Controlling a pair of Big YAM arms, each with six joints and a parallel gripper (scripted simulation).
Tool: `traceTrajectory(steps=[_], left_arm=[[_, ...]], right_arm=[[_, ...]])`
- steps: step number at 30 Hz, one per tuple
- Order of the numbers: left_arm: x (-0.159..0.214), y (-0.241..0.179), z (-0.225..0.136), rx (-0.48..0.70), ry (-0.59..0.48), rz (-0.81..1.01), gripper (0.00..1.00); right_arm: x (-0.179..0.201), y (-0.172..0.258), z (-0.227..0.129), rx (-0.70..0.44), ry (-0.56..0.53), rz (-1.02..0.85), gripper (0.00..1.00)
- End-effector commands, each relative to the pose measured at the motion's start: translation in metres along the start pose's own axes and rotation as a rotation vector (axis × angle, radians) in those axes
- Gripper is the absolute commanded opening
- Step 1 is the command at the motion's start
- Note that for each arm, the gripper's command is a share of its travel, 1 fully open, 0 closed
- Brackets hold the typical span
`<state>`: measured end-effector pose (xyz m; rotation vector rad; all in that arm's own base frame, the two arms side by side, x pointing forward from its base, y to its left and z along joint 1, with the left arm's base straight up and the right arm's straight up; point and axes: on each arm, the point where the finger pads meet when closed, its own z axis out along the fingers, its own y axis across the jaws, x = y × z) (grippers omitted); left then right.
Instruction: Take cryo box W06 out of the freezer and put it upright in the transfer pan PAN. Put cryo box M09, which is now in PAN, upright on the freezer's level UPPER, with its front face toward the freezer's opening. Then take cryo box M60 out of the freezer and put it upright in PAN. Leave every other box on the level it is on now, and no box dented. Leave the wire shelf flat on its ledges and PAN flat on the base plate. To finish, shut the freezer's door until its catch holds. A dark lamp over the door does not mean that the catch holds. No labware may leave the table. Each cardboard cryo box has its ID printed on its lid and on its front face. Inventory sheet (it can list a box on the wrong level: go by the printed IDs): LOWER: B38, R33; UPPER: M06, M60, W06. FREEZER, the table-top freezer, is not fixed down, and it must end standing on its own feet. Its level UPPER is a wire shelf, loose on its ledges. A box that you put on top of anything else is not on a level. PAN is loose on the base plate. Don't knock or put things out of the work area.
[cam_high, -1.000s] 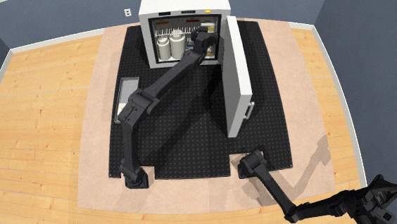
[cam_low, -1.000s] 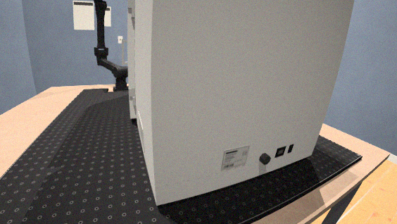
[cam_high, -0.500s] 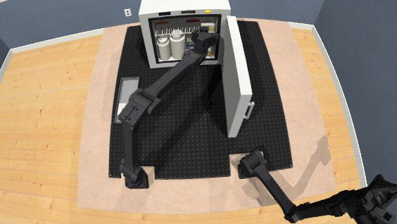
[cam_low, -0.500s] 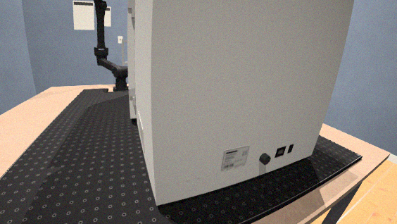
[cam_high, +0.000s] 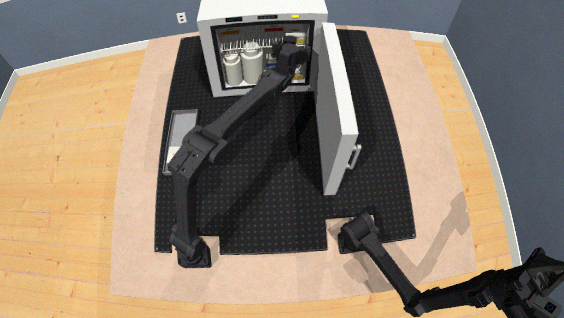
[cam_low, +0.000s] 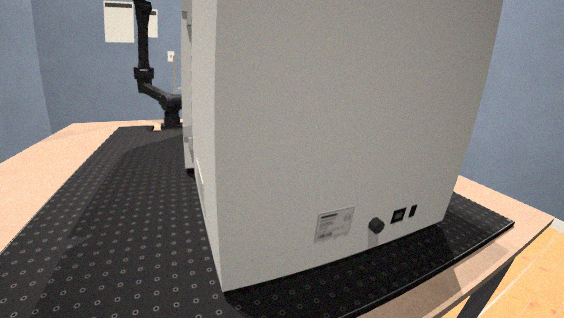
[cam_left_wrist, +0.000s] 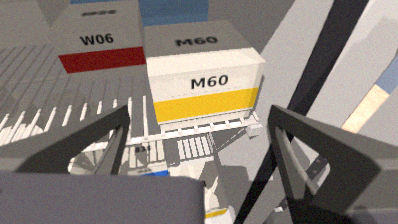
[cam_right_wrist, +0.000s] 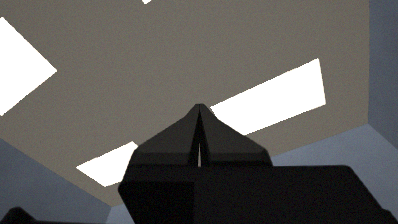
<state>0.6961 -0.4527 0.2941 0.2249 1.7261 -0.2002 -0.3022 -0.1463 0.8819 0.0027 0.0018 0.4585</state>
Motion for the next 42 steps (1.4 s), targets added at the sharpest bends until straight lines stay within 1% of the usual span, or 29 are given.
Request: traceTrajectory(steps=[1, 2, 4, 6, 8, 9, 14, 15, 16, 18, 20, 22, 25, 27, 28, 29, 31, 33, 34, 35, 42], left_arm=[[-0.016, 0.012, 0.001, -0.010, -0.010, 0.008, 1.00], [0.010, 0.012, 0.008, -0.012, 0.022, 0.020, 1.00], [0.013, 0.012, 0.009, -0.012, 0.016, 0.018, 1.00], [0.011, -0.002, 0.005, 0.002, -0.004, 0.013, 1.00], [0.011, -0.002, 0.005, 0.002, -0.004, 0.013, 1.00], [-0.025, -0.008, 0.007, 0.007, -0.044, -0.003, 1.00], [-0.029, -0.014, 0.005, 0.007, -0.038, 0.000, 1.00], [0.005, -0.011, 0.003, 0.004, 0.010, 0.019, 1.00], [0.015, -0.010, 0.003, 0.003, 0.023, 0.025, 1.00], [0.012, -0.009, 0.003, 0.004, -0.003, 0.014, 1.00], [0.013, 0.006, 0.008, -0.009, -0.004, 0.011, 1.00], [-0.027, 0.007, 0.012, -0.008, -0.050, -0.008, 1.00], [-0.026, 0.007, 0.012, -0.009, -0.038, -0.003, 1.00], [-0.047, -0.003, -0.002, 0.006, -0.060, -0.010, 1.00], [-0.033, -0.005, -0.012, 0.009, -0.034, 0.001, 1.00], [-0.025, -0.005, -0.013, 0.007, -0.022, 0.006, 1.00], [0.015, -0.009, 0.001, 0.004, 0.023, 0.025, 1.00], [0.012, 0.001, 0.006, -0.004, 0.000, 0.013, 1.00], [0.004, 0.008, 0.010, -0.010, -0.011, 0.007, 1.00], [-0.027, 0.007, 0.013, -0.008, -0.046, -0.006, 1.00], [-0.025, 0.002, 0.013, -0.003, -0.038, -0.002, 1.00]], right_arm=[[0.014, 0.000, 0.003, -0.003, 0.031, -0.011, 0.00], [0.014, 0.000, 0.003, -0.003, 0.031, -0.011, 0.00], [0.014, 0.000, 0.003, -0.003, 0.031, -0.011, 0.00], [0.014, 0.000, 0.003, -0.003, 0.031, -0.011, 0.00], [0.014, 0.000, 0.003, -0.003, 0.031, -0.011, 0.00], [0.014, 0.000, 0.003, -0.003, 0.031, -0.011, 0.00], [0.014, 0.000, 0.003, -0.003, 0.031, -0.011, 0.00], [0.014, 0.000, 0.003, -0.003, 0.031, -0.011, 0.00], [0.014, 0.000, 0.003, -0.003, 0.031, -0.011, 0.00], [0.014, 0.000, 0.003, -0.003, 0.031, -0.011, 0.00], [0.014, 0.000, 0.003, -0.003, 0.031, -0.011, 0.00], [0.014, 0.000, 0.003, -0.003, 0.031, -0.011, 0.00], [0.014, 0.000, 0.003, -0.003, 0.031, -0.011, 0.00], [0.014, 0.000, 0.003, -0.003, 0.031, -0.011, 0.00], [0.014, 0.000, 0.003, -0.003, 0.031, -0.011, 0.00], [0.014, 0.000, 0.003, -0.003, 0.031, -0.011, 0.00], [0.014, 0.000, 0.003, -0.003, 0.031, -0.011, 0.00], [0.014, 0.000, 0.003, -0.003, 0.031, -0.011, 0.00], [0.014, 0.000, 0.003, -0.003, 0.031, -0.011, 0.00], [0.014, 0.000, 0.003, -0.003, 0.031, -0.011, 0.00], [0.014, 0.000, 0.003, -0.003, 0.031, -0.011, 0.00]])
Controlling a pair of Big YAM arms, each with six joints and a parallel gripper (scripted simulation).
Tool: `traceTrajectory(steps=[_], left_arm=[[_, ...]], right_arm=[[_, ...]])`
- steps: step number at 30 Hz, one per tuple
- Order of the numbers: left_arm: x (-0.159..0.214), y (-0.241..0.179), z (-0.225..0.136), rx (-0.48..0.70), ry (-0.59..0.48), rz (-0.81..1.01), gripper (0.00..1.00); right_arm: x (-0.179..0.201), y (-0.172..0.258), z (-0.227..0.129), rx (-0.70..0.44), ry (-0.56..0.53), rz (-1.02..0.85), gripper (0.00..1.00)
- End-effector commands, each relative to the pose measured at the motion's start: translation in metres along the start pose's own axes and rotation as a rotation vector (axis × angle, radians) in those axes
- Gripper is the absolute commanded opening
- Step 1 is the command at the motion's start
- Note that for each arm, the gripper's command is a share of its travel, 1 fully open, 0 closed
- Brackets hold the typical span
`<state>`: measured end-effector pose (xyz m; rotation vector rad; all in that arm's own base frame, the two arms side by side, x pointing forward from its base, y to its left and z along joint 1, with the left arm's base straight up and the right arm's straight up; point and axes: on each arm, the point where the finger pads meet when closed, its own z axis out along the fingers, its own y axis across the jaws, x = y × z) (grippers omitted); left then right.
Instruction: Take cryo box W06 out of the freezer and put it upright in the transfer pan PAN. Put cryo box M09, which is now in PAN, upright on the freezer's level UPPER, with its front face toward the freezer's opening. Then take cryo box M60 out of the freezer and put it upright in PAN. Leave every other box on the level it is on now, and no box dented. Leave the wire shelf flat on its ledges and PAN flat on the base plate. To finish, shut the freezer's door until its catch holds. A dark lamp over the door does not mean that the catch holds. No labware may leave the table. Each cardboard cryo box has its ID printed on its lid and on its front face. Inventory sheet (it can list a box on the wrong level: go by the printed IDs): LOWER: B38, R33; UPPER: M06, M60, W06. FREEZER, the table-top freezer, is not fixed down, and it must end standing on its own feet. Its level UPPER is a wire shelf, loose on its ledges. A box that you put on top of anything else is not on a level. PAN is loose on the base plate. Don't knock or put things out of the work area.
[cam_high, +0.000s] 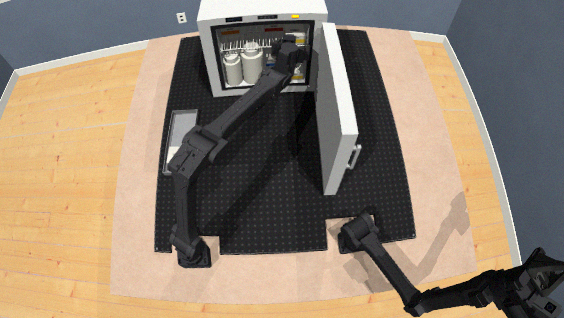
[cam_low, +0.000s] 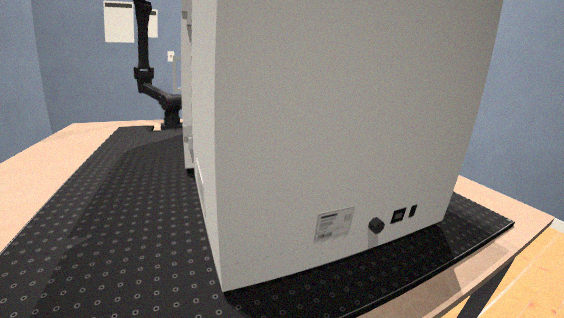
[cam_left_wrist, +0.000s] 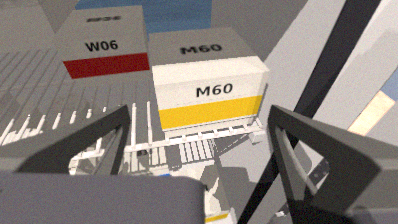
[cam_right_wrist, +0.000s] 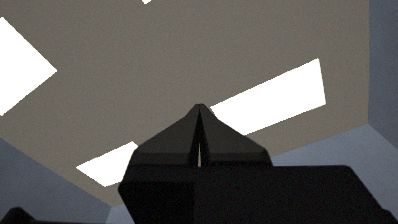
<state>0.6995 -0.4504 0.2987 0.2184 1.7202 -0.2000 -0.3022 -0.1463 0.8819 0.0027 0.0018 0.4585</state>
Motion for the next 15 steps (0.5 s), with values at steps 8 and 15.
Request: traceTrajectory(steps=[8, 15], left_arm=[[-0.015, 0.000, 0.014, -0.001, -0.027, 0.003, 1.00], [-0.013, 0.003, 0.017, -0.004, -0.024, 0.003, 1.00]], right_arm=[[0.014, 0.000, 0.003, -0.003, 0.031, -0.011, 0.00], [0.014, 0.000, 0.003, -0.003, 0.031, -0.011, 0.00]])
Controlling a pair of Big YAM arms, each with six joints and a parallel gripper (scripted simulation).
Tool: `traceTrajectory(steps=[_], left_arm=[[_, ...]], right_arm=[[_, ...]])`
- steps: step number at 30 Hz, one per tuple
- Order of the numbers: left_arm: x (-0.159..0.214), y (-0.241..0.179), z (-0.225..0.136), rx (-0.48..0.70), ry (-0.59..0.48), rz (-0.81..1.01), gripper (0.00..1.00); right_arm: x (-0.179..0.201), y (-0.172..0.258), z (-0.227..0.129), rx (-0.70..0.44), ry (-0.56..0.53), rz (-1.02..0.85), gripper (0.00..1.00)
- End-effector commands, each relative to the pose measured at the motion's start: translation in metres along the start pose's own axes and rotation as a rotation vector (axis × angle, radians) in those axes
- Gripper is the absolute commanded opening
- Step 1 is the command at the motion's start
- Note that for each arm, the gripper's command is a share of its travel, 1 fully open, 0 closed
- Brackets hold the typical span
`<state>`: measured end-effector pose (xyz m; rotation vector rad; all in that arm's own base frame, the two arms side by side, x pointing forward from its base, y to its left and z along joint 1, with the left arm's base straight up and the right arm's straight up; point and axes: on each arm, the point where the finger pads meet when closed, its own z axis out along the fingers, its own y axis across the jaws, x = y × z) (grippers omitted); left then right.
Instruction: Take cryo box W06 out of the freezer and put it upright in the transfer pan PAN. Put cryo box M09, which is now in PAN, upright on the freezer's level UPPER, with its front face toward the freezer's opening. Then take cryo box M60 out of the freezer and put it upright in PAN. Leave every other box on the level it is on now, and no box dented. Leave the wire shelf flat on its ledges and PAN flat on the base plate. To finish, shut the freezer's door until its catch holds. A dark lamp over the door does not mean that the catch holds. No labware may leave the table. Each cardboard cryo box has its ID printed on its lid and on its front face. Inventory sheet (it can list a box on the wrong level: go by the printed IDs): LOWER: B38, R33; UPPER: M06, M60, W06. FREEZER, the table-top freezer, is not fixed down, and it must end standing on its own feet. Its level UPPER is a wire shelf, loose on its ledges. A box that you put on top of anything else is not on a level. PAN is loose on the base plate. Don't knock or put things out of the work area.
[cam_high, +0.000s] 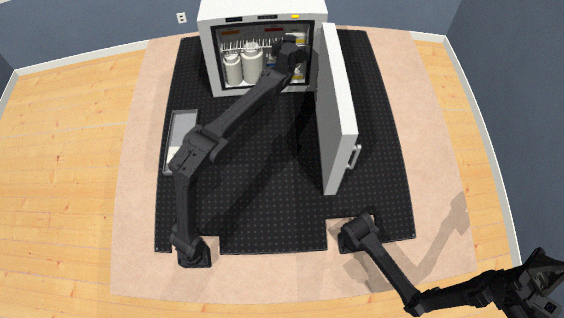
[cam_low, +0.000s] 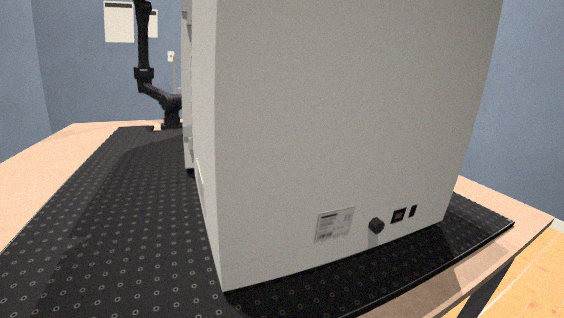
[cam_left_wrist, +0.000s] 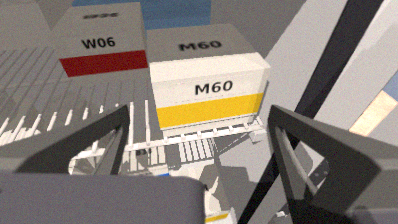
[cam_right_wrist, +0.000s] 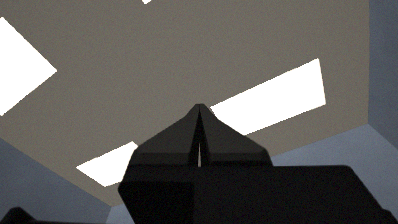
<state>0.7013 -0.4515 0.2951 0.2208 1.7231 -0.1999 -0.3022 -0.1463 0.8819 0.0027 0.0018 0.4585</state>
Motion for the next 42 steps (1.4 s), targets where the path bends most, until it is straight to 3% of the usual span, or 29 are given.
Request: traceTrajectory(steps=[1, 42], left_arm=[[-0.016, 0.004, 0.014, -0.006, -0.027, 0.002, 1.00], [-0.010, 0.005, 0.025, -0.006, -0.022, 0.004, 1.00]], right_arm=[[0.014, 0.000, 0.003, -0.003, 0.031, -0.011, 0.00], [0.014, 0.000, 0.003, -0.003, 0.031, -0.011, 0.00]])
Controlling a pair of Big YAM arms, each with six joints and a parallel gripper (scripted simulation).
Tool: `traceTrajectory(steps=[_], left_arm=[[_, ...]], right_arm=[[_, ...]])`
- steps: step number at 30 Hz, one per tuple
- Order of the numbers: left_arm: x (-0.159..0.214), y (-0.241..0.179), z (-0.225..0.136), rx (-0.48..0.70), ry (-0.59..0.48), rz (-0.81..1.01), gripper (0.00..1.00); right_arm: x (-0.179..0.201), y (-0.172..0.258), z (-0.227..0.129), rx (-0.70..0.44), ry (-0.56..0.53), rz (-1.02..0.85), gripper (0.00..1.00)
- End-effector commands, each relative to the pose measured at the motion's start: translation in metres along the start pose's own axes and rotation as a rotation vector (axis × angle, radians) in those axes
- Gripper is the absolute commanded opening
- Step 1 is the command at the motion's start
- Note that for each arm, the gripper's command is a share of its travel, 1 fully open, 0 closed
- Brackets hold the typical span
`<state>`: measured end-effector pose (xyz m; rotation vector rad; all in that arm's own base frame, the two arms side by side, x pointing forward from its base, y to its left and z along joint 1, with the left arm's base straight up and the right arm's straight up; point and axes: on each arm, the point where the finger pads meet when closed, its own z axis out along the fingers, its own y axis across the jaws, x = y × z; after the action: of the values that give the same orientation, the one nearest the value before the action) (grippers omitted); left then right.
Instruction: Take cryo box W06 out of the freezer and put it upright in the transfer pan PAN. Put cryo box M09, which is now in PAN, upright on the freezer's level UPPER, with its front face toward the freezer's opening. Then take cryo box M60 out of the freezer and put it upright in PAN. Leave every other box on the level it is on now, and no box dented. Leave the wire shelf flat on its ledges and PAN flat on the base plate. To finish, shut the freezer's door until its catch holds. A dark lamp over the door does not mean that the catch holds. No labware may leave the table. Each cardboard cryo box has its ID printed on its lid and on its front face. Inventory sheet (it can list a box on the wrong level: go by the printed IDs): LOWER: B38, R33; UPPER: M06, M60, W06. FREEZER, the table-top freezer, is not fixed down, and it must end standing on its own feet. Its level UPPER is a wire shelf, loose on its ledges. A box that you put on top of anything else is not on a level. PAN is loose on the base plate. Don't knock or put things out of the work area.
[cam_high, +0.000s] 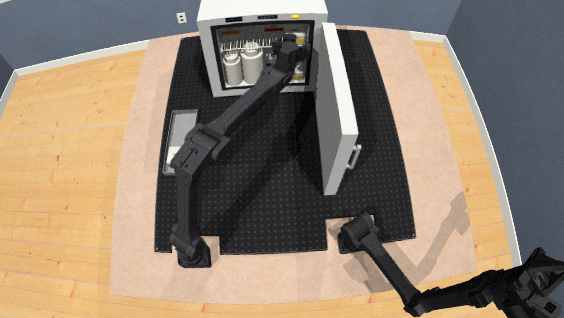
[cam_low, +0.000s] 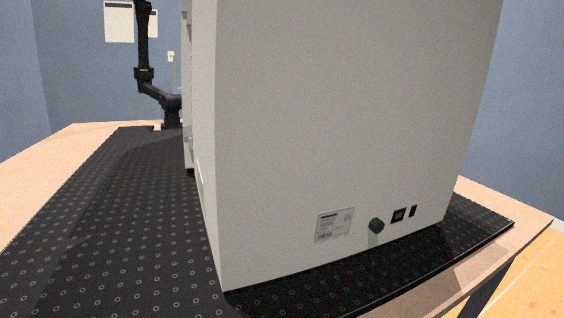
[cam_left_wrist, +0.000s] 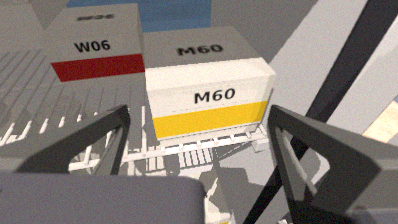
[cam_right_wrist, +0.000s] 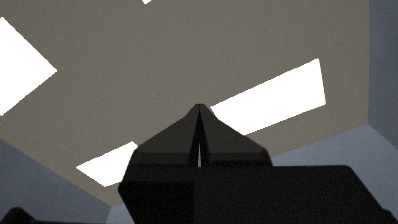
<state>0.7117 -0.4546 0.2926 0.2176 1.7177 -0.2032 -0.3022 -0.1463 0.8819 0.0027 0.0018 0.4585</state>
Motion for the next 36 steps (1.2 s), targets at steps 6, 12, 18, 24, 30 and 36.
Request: traceTrajectory(steps=[6, 12, 18, 24, 30, 36], left_arm=[[-0.017, 0.003, 0.016, -0.004, -0.026, 0.004, 1.00], [-0.011, 0.004, 0.017, -0.006, -0.017, 0.007, 1.00], [-0.018, 0.003, 0.019, -0.004, -0.029, 0.003, 1.00], [-0.018, 0.004, 0.021, -0.005, -0.029, 0.003, 1.00], [-0.018, 0.003, 0.022, -0.004, -0.029, 0.003, 1.00], [-0.018, 0.005, 0.025, -0.006, -0.029, 0.003, 1.00]], right_arm=[[0.014, 0.000, 0.003, -0.003, 0.031, -0.011, 0.00], [0.014, 0.000, 0.003, -0.003, 0.031, -0.011, 0.00], [0.014, 0.000, 0.003, -0.003, 0.031, -0.011, 0.00], [0.014, 0.000, 0.003, -0.003, 0.031, -0.011, 0.00], [0.014, 0.000, 0.003, -0.003, 0.031, -0.011, 0.00], [0.014, 0.000, 0.003, -0.003, 0.031, -0.011, 0.00]])
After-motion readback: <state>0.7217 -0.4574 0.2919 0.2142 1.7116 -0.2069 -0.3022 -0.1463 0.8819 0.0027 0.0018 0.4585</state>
